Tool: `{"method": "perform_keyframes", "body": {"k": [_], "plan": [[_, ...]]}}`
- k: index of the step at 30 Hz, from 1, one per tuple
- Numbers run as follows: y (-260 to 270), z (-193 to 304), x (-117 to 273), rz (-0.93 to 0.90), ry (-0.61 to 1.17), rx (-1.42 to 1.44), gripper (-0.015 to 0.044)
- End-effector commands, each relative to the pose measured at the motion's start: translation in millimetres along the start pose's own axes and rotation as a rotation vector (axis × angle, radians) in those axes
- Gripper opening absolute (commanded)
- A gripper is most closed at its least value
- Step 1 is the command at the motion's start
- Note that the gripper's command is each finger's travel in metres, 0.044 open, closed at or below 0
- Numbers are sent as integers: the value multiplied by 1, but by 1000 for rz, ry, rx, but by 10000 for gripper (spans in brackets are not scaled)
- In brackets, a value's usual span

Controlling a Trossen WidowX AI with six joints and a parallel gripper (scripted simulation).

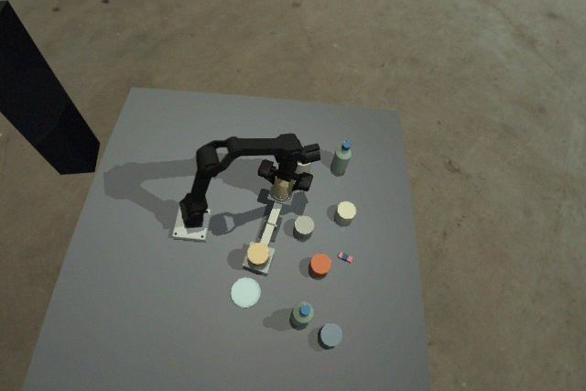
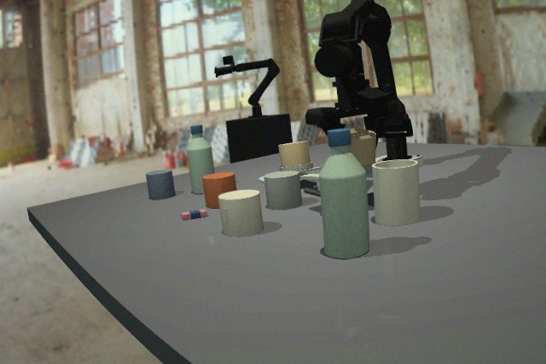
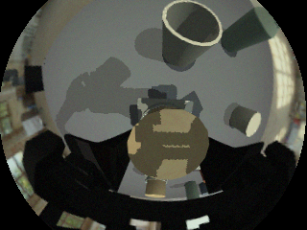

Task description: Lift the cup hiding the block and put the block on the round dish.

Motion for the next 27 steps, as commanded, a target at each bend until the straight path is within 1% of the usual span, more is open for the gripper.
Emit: {"method": "perform_keyframes", "body": {"k": [1, 27], "plan": [[-4, -4, 11, 27, -24, 6, 0], [-2, -3, 45, 27, -24, 6, 0]]}}
Point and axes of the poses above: the point midway between the two fingers, 35 mm back from their tips, its own x axis back along the fingers, its own y axis across the jaws, z = x × y, the point moved 6 cm from there along x, back along the fingers, and after that the axes turned 11 degrees about x, right-handed, at the moved point
